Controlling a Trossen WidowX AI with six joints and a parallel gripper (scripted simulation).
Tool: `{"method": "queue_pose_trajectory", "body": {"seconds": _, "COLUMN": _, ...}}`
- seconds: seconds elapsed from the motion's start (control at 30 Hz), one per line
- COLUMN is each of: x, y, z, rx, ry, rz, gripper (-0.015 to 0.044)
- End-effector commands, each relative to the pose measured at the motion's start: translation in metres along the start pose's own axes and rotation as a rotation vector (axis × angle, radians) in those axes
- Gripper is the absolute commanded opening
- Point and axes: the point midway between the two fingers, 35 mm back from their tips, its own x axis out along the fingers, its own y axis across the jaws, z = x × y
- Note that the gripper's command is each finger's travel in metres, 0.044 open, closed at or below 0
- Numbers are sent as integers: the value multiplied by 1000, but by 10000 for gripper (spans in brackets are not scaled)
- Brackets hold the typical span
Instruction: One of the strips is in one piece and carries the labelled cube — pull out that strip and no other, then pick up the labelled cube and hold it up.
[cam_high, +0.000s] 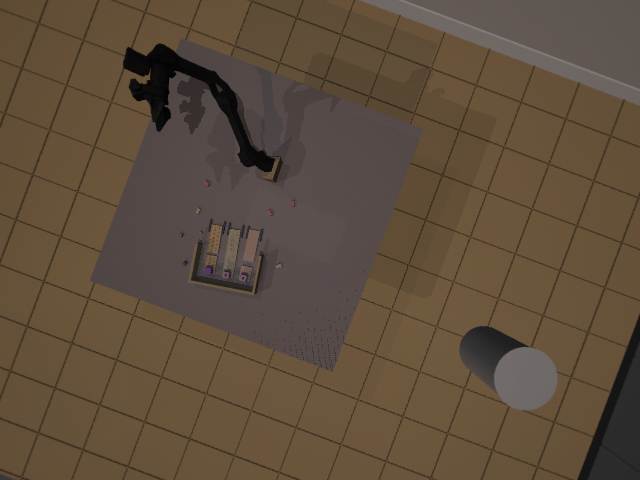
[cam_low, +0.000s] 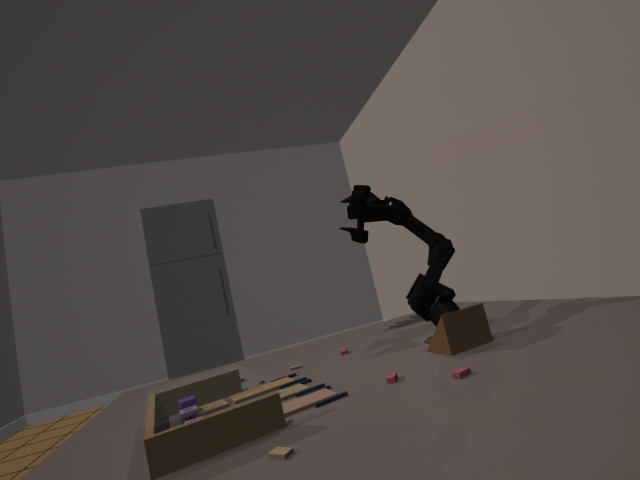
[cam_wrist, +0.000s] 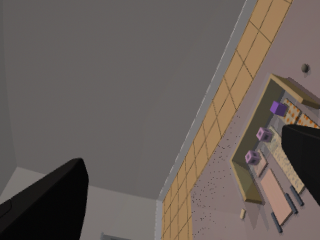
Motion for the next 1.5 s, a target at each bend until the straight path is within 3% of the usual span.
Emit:
{"method": "queue_pose_trajectory", "body": {"seconds": 0.0, "x": 2, "y": 0, "z": 0, "rx": 0, "ry": 3, "rz": -1, "gripper": 400}}
{"method": "queue_pose_trajectory", "body": {"seconds": 0.1, "x": 25, "y": 0, "z": 0, "rx": -6, "ry": 42, "rz": -8, "gripper": 400}}
{"method": "queue_pose_trajectory", "body": {"seconds": 0.4, "x": 164, "y": -7, "z": -25, "rx": -165, "ry": 167, "rz": -163, "gripper": 400}}
{"method": "queue_pose_trajectory", "body": {"seconds": 0.6, "x": 250, "y": -16, "z": -75, "rx": -361, "ry": 224, "rz": -303, "gripper": 400}}
{"method": "queue_pose_trajectory", "body": {"seconds": 0.77, "x": 299, "y": -28, "z": -138, "rx": -567, "ry": 293, "rz": -393, "gripper": 400}}
{"method": "queue_pose_trajectory", "body": {"seconds": 1.1, "x": 330, "y": -76, "z": -257, "rx": -948, "ry": 309, "rz": -664, "gripper": 400}}
{"method": "queue_pose_trajectory", "body": {"seconds": 1.47, "x": 328, "y": -79, "z": -263, "rx": -974, "ry": 306, "rz": -682, "gripper": 400}}
